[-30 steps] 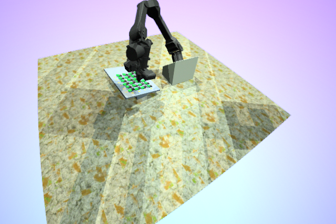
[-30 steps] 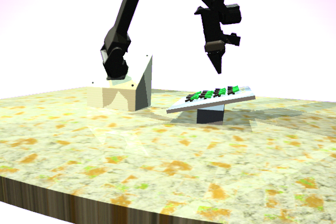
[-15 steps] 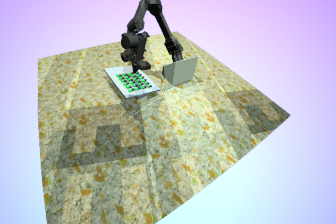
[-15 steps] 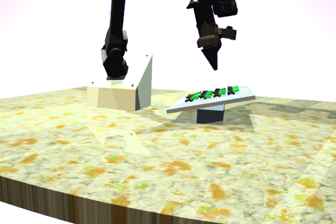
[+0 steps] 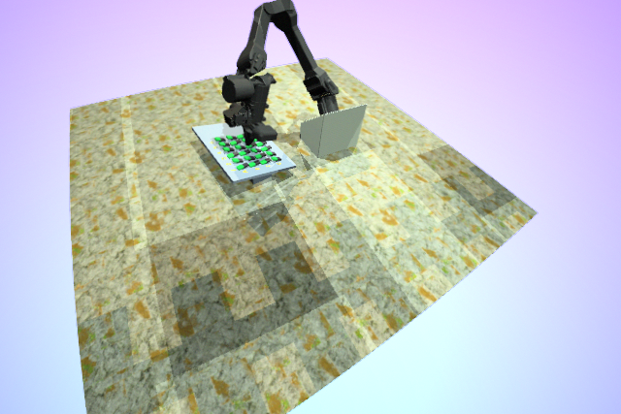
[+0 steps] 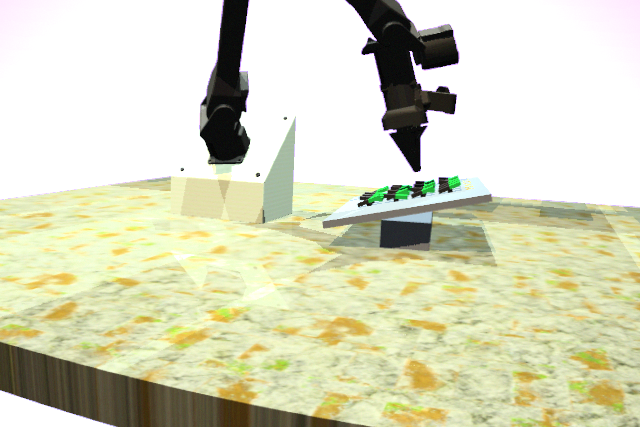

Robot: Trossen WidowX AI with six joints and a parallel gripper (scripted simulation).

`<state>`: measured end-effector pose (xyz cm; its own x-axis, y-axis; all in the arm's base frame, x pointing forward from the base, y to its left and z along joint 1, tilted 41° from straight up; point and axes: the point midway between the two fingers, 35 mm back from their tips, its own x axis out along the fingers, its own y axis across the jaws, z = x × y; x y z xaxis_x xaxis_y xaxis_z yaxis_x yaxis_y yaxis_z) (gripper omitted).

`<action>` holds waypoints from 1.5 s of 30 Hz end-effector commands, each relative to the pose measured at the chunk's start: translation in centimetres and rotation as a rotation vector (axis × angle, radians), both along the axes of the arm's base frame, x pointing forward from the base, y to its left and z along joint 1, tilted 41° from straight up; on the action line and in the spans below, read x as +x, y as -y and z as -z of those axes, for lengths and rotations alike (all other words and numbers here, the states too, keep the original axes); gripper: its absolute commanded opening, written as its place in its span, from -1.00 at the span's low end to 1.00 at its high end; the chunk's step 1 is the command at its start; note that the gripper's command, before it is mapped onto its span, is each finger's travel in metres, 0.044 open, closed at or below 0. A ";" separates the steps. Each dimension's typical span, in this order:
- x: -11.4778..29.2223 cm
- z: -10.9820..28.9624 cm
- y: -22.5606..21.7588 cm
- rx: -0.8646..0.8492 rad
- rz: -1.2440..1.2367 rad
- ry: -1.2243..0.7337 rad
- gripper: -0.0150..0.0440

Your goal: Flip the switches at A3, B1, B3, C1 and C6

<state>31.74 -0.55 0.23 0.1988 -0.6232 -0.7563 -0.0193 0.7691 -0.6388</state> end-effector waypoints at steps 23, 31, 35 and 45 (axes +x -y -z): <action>0.0 1.4 1.1 -0.007 -0.004 -0.011 -0.49; 0.0 1.4 1.1 -0.007 -0.004 -0.011 -0.49; 0.1 1.5 1.1 -0.007 -0.004 -0.011 -0.49; 0.1 1.6 1.2 -0.007 -0.004 -0.011 -0.49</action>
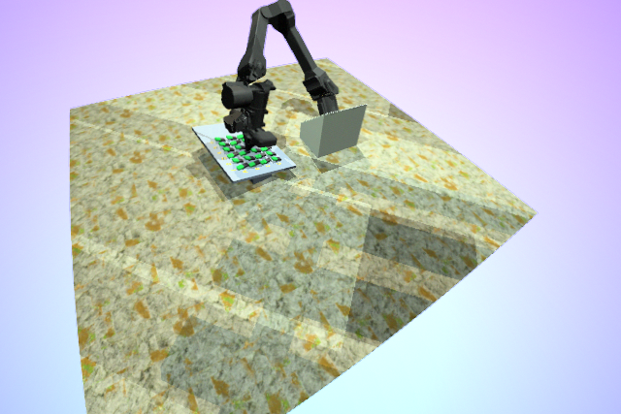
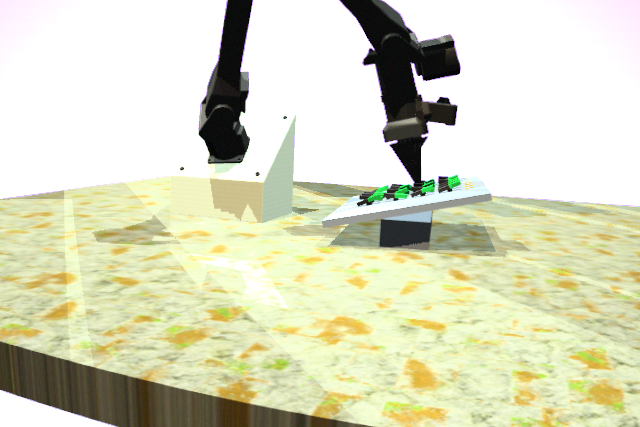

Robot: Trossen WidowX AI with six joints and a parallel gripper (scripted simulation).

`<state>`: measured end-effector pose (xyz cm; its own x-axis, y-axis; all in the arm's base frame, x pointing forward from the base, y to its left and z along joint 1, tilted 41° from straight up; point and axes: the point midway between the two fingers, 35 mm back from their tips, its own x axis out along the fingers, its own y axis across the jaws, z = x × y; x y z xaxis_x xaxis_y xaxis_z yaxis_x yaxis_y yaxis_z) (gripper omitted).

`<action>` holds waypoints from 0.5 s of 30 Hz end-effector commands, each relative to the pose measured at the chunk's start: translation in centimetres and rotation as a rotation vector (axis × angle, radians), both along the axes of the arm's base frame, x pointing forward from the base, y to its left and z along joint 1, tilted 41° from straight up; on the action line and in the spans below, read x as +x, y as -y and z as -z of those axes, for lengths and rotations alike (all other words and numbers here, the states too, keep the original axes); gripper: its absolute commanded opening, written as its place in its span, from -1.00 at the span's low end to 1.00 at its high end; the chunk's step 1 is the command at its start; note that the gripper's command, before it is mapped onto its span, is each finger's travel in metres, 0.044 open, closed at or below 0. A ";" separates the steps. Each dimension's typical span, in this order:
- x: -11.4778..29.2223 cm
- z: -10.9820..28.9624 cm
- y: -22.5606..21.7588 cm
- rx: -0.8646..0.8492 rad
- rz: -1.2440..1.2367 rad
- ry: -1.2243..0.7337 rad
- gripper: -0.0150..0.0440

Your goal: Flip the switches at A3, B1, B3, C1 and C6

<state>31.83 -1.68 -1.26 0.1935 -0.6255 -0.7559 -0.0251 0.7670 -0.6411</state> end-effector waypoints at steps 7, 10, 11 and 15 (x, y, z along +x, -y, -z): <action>0.0 0.1 0.1 -0.004 -0.003 -0.003 -0.49; 0.0 0.2 0.2 -0.004 -0.003 -0.003 -0.49; 0.0 0.2 0.2 -0.004 -0.003 -0.003 -0.49; 0.0 0.2 0.2 -0.004 -0.003 -0.003 -0.49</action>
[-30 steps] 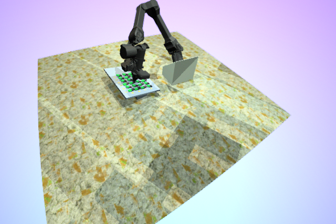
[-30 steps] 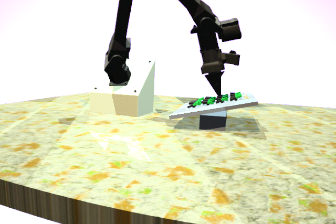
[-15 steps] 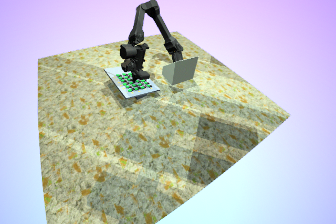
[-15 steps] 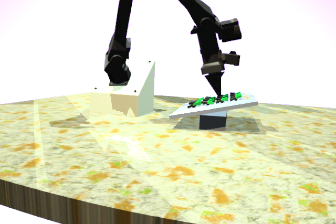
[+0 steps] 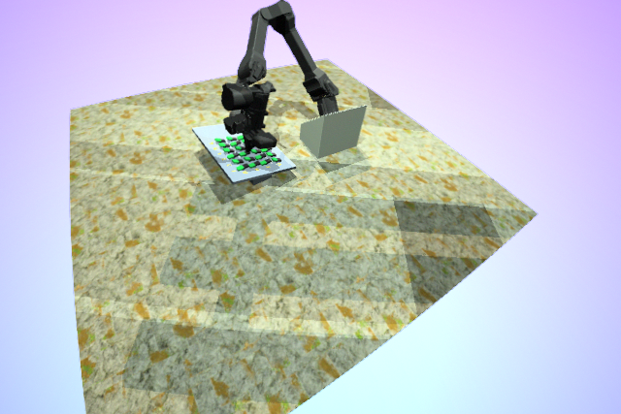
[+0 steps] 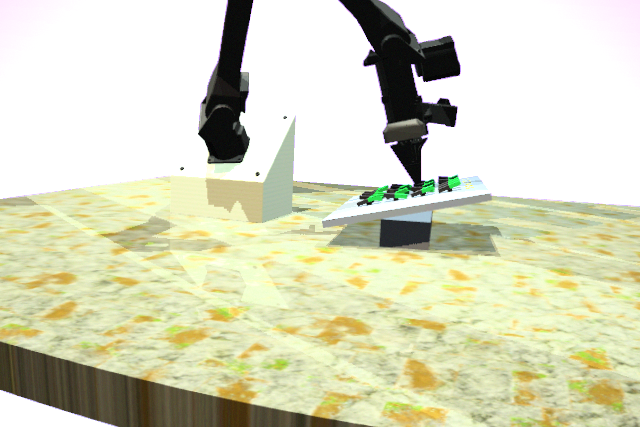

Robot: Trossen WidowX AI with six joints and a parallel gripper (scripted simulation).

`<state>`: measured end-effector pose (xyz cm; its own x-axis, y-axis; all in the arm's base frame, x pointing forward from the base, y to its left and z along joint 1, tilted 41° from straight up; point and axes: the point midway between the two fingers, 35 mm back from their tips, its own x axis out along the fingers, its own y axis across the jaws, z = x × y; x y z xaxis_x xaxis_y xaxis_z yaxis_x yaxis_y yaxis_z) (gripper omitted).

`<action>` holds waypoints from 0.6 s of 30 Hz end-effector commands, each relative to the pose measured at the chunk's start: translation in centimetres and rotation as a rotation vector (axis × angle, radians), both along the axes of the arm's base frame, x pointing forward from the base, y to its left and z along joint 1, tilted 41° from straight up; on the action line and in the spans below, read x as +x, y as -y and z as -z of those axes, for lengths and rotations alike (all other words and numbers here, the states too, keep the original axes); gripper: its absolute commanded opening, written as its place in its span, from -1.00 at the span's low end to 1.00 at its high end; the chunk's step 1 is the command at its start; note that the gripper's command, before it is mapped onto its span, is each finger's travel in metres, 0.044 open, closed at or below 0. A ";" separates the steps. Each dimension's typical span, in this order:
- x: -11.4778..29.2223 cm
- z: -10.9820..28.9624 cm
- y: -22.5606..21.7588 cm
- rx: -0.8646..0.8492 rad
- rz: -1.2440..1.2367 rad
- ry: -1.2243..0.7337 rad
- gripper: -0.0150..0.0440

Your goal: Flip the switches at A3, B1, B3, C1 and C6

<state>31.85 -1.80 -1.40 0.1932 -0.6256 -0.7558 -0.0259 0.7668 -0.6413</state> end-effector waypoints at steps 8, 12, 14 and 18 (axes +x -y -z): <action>0.0 0.2 0.2 -0.004 -0.003 -0.002 -0.49; 0.0 0.2 0.2 -0.004 -0.003 -0.002 -0.49; 0.0 0.2 0.2 -0.004 -0.003 -0.002 -0.49; 0.0 0.0 0.0 0.000 0.001 0.000 -0.49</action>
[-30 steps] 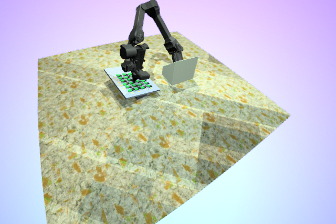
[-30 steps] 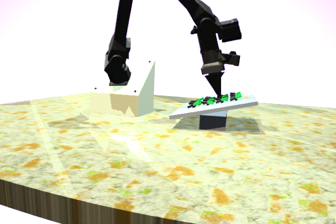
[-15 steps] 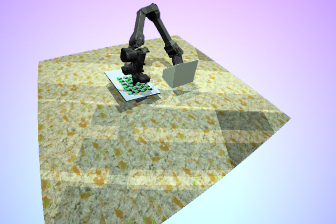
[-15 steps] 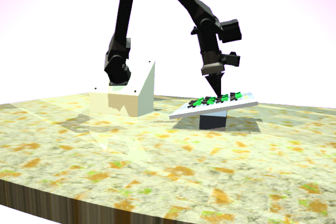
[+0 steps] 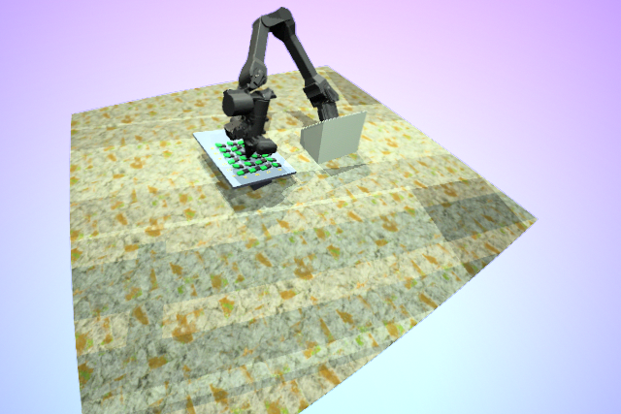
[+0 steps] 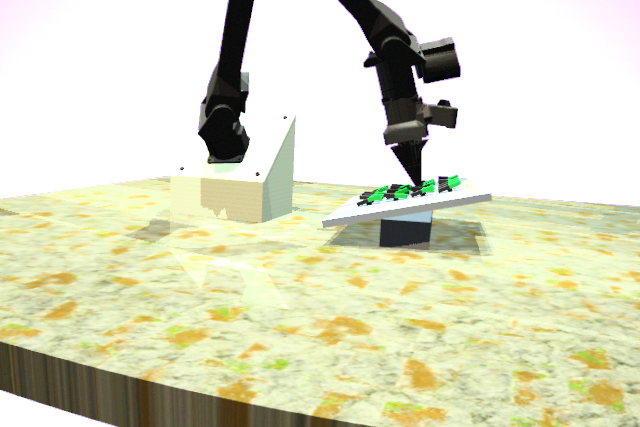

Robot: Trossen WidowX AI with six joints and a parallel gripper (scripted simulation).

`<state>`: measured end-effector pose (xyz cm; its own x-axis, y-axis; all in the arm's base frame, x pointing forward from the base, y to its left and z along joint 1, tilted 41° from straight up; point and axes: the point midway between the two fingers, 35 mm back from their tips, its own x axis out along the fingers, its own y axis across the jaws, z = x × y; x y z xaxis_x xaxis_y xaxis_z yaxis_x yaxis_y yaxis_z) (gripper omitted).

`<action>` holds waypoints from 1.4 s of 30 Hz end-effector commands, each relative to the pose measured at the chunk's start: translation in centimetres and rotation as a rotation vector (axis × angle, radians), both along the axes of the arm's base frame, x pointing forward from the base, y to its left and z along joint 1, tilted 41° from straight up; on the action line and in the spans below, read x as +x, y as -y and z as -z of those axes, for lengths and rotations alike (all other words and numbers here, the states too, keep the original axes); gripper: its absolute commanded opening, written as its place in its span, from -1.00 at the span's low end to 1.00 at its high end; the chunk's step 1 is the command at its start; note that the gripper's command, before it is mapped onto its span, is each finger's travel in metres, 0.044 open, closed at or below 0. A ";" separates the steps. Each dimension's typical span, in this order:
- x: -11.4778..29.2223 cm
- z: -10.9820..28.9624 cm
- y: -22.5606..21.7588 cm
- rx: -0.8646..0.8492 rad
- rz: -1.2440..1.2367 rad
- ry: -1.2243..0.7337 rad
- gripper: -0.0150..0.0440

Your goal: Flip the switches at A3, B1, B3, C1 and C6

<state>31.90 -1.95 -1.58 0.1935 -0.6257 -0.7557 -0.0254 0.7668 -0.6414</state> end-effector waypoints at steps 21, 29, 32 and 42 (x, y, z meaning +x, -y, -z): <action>-5.1 -0.4 -8.1 0.001 0.013 -0.025 -0.49; -4.7 2.1 -6.0 0.001 -0.003 -0.005 -0.49; -4.7 2.2 -5.9 0.001 -0.003 -0.005 -0.49; -4.5 3.1 -5.1 0.000 -0.003 -0.005 -0.49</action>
<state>27.63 3.52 -4.32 0.1979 -0.6189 -0.7601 -0.0216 0.7725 -0.6346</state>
